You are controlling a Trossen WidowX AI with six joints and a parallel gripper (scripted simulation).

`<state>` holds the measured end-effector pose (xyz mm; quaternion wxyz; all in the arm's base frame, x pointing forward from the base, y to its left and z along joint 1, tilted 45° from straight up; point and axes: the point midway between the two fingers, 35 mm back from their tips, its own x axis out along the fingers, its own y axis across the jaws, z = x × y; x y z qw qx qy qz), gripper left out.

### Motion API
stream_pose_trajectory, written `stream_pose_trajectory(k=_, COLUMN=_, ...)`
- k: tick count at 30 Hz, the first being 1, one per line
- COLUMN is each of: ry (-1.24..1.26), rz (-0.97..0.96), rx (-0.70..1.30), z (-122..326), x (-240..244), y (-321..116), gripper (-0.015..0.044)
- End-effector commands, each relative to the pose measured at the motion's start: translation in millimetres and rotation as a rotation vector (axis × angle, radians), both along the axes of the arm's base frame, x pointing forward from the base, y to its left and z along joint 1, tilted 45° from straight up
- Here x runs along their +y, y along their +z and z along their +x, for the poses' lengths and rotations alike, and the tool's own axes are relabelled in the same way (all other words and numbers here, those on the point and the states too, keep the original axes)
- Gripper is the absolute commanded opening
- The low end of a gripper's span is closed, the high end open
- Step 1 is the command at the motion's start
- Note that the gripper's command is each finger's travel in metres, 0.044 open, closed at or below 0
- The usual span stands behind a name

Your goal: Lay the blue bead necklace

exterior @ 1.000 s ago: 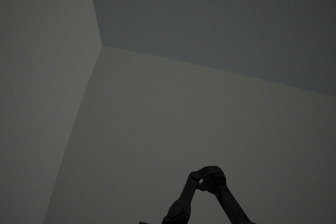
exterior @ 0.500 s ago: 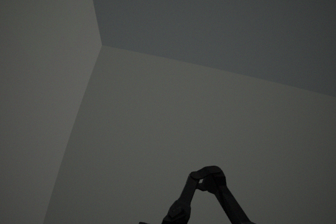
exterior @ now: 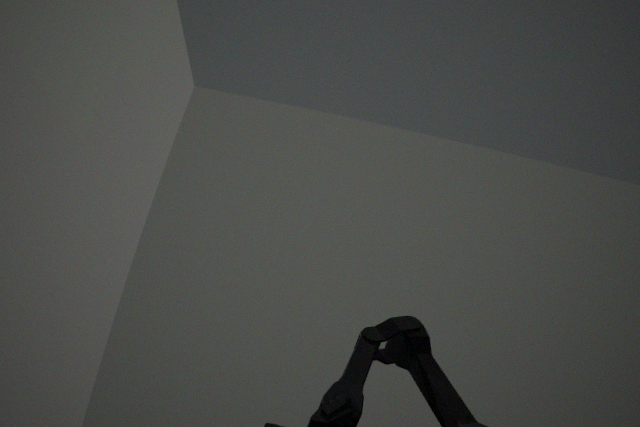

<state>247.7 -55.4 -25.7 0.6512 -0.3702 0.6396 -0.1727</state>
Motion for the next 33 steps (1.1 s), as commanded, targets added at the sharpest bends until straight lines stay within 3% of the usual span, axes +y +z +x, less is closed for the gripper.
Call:
stream_pose_trajectory(k=1, ry=0.0, rz=0.0, rx=0.0, z=0, x=0, y=1, gripper=0.0)
stream_pose_trajectory(k=21, ry=0.006, rz=-0.004, rx=0.004, z=-12, x=3, y=-7, gripper=0.0)
stream_pose_trajectory(k=33, ry=0.001, rz=-0.001, rx=-0.002, z=-11, x=4, y=-5, gripper=0.0315)
